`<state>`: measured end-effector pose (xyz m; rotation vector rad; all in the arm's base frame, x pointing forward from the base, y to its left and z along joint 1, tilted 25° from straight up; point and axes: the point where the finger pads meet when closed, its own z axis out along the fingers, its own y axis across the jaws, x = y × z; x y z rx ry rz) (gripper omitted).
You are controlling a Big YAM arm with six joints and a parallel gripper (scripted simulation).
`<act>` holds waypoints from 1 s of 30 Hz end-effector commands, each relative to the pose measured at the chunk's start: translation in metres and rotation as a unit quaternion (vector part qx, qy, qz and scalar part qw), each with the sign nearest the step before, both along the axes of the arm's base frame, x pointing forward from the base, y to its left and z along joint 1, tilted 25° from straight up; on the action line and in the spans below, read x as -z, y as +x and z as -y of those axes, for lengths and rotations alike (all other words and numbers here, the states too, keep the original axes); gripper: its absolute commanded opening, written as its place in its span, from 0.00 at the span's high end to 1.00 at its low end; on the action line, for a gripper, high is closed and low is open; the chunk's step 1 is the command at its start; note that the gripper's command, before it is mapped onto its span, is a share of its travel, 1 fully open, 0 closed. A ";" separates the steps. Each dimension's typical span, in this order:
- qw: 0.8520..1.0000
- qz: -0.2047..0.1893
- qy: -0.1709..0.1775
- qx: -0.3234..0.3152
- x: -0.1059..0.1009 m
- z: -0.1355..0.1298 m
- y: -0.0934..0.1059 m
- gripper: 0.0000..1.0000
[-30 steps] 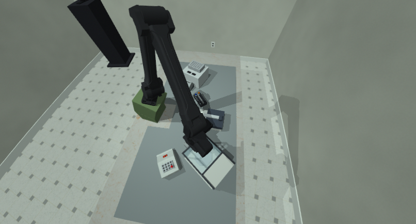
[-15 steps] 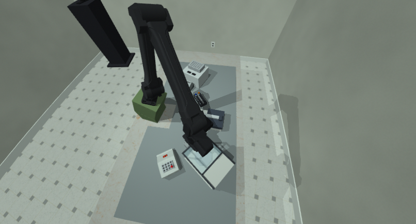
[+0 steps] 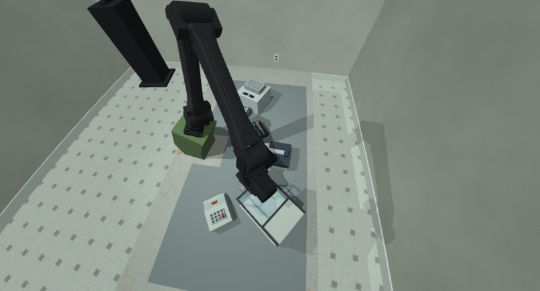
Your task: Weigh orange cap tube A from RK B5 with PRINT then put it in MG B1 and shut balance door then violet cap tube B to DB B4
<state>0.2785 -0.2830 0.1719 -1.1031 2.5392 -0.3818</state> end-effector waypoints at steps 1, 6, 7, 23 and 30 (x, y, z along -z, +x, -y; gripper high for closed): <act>1.000 0.020 -0.024 0.003 -0.034 0.013 0.001 0.70; 0.999 0.020 -0.025 0.003 -0.042 0.012 -0.003 0.70; 0.999 0.020 -0.025 0.003 -0.044 0.012 -0.003 0.70; 1.000 0.010 -0.011 0.002 -0.031 0.005 -0.005 0.70; 1.000 0.010 -0.011 0.002 -0.031 0.005 -0.005 0.70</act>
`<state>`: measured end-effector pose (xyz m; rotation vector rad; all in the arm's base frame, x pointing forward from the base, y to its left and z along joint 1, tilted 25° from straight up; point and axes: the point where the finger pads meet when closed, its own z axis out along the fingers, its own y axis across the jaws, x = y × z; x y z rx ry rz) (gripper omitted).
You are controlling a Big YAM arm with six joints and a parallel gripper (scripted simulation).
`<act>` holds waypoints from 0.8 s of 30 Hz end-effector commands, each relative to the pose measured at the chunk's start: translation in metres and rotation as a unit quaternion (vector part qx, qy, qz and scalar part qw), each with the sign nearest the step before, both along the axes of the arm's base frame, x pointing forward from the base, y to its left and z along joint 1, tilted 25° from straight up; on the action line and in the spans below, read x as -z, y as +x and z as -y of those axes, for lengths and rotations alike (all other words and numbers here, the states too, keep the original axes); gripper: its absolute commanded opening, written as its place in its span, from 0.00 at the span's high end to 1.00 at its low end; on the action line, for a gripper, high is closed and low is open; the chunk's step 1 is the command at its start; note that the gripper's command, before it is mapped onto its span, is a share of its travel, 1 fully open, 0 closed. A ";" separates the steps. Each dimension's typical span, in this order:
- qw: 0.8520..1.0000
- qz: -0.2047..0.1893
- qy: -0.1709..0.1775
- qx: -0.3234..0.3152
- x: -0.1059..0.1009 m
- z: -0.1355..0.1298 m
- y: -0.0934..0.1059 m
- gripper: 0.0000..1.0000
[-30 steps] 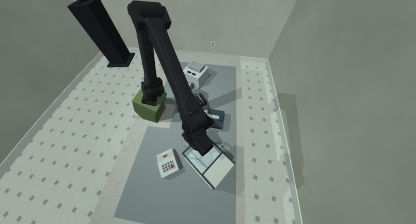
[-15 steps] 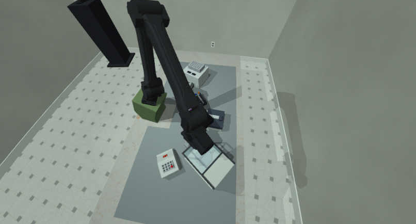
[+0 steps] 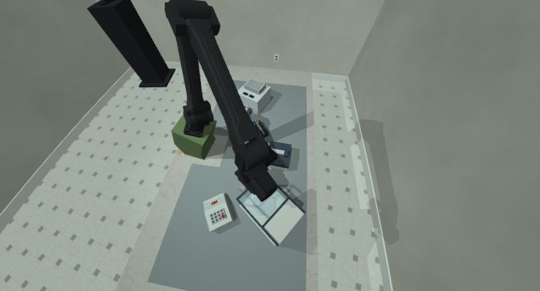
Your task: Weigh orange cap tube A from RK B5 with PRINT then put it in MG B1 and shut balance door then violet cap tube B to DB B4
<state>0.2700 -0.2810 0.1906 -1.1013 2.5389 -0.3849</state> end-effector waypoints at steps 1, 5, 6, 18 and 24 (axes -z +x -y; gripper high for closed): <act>1.000 0.009 -0.010 0.001 -0.013 0.007 0.004 0.70; 1.000 0.009 -0.010 0.001 -0.013 0.007 0.004 0.70; 1.000 0.009 -0.010 0.001 -0.013 0.007 0.004 0.70; 1.000 0.009 -0.010 0.001 -0.013 0.007 0.004 0.70; 1.000 0.013 0.001 0.026 0.001 -0.015 0.005 0.64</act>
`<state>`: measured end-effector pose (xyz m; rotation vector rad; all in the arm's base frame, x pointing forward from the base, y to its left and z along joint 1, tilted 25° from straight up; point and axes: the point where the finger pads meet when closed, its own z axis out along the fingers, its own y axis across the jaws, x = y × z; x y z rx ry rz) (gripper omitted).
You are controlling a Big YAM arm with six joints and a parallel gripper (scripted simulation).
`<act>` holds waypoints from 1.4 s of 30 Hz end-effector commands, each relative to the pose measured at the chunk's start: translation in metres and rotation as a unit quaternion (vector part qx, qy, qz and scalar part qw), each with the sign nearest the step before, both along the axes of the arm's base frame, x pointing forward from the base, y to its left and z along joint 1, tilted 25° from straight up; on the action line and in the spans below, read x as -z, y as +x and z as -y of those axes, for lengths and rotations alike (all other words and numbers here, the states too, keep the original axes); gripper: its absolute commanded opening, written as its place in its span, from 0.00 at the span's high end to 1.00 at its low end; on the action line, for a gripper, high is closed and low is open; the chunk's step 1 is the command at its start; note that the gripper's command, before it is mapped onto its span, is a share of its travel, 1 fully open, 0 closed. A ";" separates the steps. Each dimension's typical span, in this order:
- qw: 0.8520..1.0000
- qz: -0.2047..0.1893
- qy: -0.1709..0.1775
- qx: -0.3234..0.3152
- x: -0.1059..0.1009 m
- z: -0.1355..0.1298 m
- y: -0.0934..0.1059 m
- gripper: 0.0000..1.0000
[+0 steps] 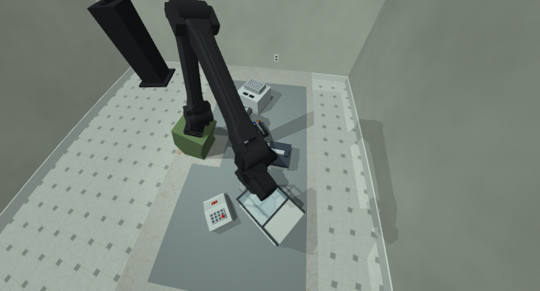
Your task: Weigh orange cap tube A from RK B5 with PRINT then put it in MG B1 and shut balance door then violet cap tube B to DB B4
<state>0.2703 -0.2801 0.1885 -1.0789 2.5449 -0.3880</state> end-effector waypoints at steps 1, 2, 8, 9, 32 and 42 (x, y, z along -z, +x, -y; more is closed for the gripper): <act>1.000 0.011 0.000 0.018 0.003 -0.019 0.005 0.64; 1.000 0.011 0.000 0.018 0.004 -0.020 0.005 0.64; 0.997 0.019 0.027 0.070 0.036 -0.061 0.007 0.64; 0.996 0.021 0.034 0.085 0.041 -0.068 0.007 0.64; 0.958 0.030 0.123 0.257 0.148 -0.198 0.010 0.64; 0.929 0.039 0.157 0.333 0.196 -0.260 0.012 0.64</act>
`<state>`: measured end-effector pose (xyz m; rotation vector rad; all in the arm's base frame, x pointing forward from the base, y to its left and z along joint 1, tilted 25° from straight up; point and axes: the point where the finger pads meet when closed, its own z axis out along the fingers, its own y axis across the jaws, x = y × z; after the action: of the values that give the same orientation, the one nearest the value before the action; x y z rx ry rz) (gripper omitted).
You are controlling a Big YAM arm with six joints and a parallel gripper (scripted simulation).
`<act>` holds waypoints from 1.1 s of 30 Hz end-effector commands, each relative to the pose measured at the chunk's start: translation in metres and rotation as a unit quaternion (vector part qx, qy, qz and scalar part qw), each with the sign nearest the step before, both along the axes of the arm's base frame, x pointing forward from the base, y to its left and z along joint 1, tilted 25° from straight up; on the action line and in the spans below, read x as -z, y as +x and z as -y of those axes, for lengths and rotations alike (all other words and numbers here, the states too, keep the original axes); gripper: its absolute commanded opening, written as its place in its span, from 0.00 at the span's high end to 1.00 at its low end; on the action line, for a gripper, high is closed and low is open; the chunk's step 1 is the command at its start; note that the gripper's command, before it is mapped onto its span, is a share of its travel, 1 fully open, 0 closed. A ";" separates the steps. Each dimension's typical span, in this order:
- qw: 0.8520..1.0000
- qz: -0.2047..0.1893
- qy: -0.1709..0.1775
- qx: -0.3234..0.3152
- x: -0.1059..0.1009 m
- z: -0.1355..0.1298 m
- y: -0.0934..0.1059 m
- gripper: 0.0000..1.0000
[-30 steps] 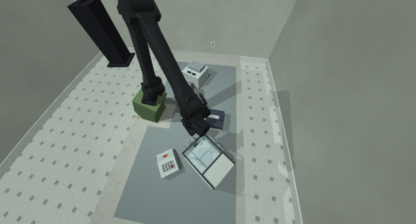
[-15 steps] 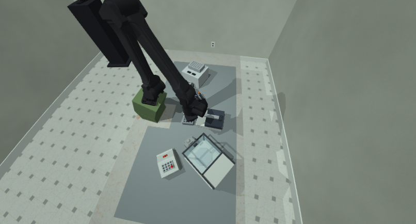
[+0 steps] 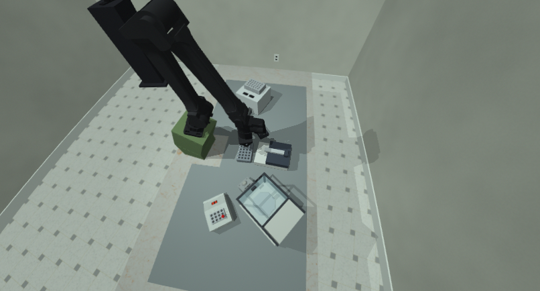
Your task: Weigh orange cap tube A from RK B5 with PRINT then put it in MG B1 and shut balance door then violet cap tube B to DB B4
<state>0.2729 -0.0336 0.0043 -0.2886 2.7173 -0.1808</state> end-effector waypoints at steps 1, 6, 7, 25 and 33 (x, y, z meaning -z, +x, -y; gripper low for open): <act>0.997 0.014 0.023 0.077 0.017 -0.020 0.009 0.64; 0.992 0.019 0.042 0.119 0.032 -0.040 0.009 0.64; 0.990 0.020 0.047 0.129 0.037 -0.047 0.009 0.64; 0.989 0.024 0.048 0.136 0.039 -0.051 0.012 0.64; 0.990 0.021 0.046 0.131 0.039 -0.049 0.008 0.64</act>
<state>0.2834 0.0189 -0.0374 0.0946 2.7058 -0.1326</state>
